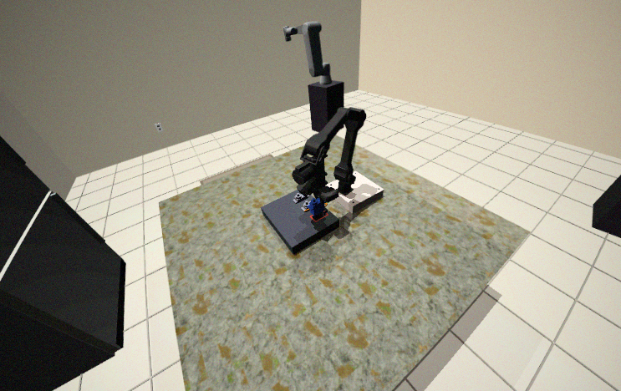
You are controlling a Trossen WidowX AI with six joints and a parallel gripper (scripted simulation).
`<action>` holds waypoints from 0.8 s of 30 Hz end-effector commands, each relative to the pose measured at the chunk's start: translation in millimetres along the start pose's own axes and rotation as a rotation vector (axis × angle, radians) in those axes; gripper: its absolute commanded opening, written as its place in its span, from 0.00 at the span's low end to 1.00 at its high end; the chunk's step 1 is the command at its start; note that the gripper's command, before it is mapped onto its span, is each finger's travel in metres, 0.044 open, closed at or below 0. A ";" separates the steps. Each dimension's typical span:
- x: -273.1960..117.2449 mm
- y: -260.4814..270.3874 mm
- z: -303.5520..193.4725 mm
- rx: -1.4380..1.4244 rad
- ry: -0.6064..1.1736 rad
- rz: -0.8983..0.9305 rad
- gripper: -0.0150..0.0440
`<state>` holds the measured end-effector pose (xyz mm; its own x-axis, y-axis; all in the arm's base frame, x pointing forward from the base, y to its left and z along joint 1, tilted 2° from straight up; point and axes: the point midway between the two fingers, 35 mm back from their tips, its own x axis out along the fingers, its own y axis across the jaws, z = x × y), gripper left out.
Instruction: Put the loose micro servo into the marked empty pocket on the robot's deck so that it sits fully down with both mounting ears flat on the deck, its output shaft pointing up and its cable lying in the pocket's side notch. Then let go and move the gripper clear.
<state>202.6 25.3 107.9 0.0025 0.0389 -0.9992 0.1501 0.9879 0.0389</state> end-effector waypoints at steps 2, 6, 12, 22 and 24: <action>0.2 0.4 -5.0 0.006 -0.003 0.003 0.25; 4.4 0.6 -4.9 0.006 -0.003 0.003 0.25; 14.0 0.8 -4.8 0.006 -0.003 0.003 0.25; 19.5 0.8 -5.0 0.006 -0.003 0.003 0.25; 19.5 0.8 -5.0 0.006 -0.003 0.003 0.25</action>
<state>197.5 27.2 88.6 0.0041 0.0391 -0.9992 0.1513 0.9877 0.0392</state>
